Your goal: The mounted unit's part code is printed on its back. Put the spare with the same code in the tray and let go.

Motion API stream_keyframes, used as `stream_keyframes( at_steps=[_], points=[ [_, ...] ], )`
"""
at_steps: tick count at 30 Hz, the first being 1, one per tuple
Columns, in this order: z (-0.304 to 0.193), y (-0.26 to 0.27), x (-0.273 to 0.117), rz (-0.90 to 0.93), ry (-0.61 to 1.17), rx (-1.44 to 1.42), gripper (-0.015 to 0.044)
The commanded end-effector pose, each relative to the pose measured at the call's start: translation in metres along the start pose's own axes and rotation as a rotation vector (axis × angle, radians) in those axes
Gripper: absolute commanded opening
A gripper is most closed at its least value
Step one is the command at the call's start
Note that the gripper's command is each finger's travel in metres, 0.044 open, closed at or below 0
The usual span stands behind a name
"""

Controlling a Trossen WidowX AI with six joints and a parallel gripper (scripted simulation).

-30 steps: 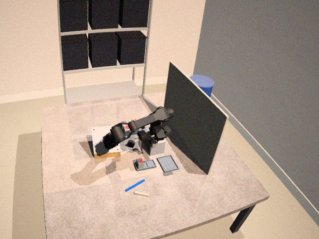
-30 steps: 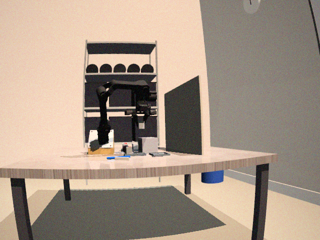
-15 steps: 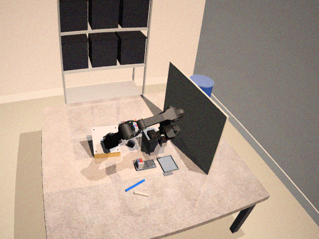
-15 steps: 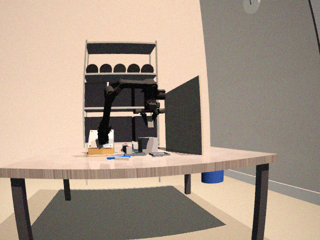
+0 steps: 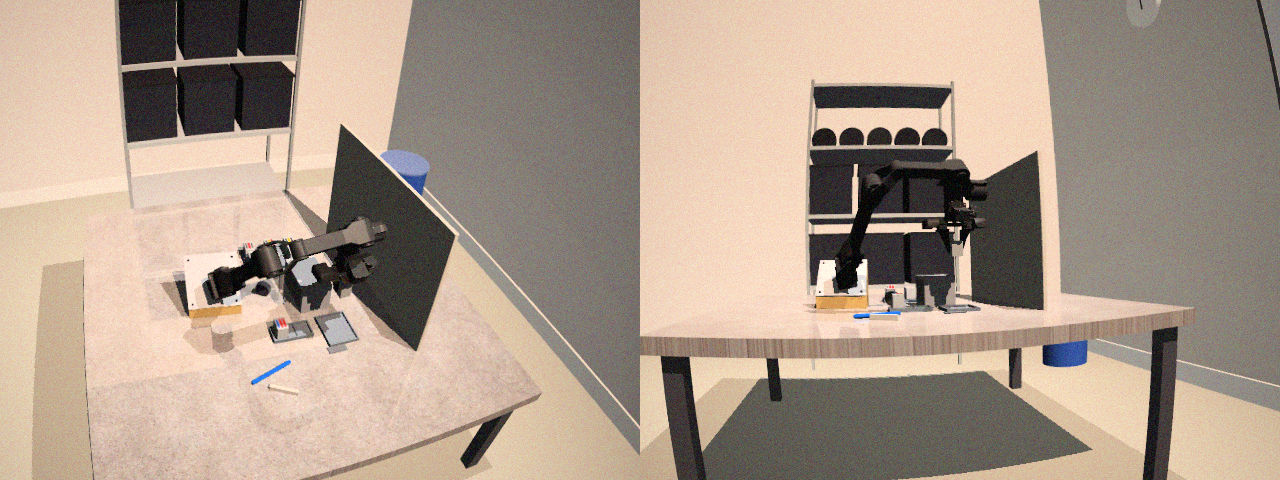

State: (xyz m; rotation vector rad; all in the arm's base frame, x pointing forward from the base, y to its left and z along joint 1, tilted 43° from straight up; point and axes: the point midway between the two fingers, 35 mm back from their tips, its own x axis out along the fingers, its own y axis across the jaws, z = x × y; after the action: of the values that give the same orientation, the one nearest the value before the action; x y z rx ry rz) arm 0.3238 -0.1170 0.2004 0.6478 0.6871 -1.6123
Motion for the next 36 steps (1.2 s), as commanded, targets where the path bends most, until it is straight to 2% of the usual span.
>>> stream_keyframes(
  at_steps=[1, 36],
  points=[
    [0.002, 0.004, 0.000, 0.003, -0.004, -0.005, 0.0000],
    [0.002, 0.010, 0.028, 0.003, 0.000, -0.003, 0.0000]
  ],
)
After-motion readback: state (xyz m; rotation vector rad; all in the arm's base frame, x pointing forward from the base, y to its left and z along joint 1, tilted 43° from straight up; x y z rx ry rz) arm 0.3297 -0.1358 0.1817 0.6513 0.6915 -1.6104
